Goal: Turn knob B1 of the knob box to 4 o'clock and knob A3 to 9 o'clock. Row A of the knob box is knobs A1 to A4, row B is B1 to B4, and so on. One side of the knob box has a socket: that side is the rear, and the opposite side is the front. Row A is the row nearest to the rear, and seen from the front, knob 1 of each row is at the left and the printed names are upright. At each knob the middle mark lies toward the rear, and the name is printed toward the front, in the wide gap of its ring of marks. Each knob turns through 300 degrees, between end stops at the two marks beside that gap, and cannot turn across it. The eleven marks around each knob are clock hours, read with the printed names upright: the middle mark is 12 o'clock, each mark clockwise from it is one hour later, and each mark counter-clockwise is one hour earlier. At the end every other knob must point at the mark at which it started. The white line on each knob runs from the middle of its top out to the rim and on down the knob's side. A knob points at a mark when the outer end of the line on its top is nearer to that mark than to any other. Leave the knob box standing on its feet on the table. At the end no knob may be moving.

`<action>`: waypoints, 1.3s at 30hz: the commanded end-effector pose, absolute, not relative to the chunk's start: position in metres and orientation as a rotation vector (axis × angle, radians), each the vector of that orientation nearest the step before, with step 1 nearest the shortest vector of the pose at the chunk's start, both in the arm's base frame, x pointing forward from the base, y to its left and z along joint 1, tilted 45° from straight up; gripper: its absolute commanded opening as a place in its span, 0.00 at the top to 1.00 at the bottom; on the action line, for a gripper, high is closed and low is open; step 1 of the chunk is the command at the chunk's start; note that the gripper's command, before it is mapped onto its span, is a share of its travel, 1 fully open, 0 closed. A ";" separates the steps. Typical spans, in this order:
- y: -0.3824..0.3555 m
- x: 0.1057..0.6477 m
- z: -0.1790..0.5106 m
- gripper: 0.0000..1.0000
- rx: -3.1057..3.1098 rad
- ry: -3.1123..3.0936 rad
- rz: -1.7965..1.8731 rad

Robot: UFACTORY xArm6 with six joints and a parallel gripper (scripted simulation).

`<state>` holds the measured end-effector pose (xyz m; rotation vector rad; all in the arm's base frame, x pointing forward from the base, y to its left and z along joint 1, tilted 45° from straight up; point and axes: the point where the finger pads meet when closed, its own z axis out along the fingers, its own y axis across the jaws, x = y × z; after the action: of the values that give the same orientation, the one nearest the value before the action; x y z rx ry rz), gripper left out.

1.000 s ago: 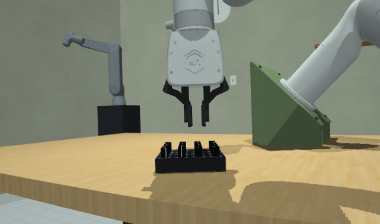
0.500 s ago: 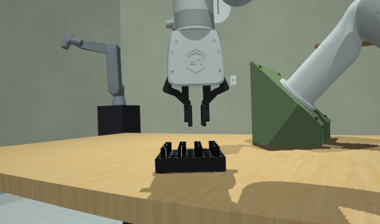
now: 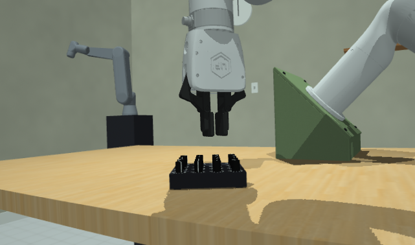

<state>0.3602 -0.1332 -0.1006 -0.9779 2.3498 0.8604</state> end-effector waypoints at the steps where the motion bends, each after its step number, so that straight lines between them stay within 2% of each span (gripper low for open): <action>1: -0.135 0.361 -0.099 0.81 -1.137 2.235 0.789; 39: -0.141 0.360 -0.093 0.81 -2.087 1.107 0.235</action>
<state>0.3590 -0.1394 -0.0943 -2.0272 1.2331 0.3071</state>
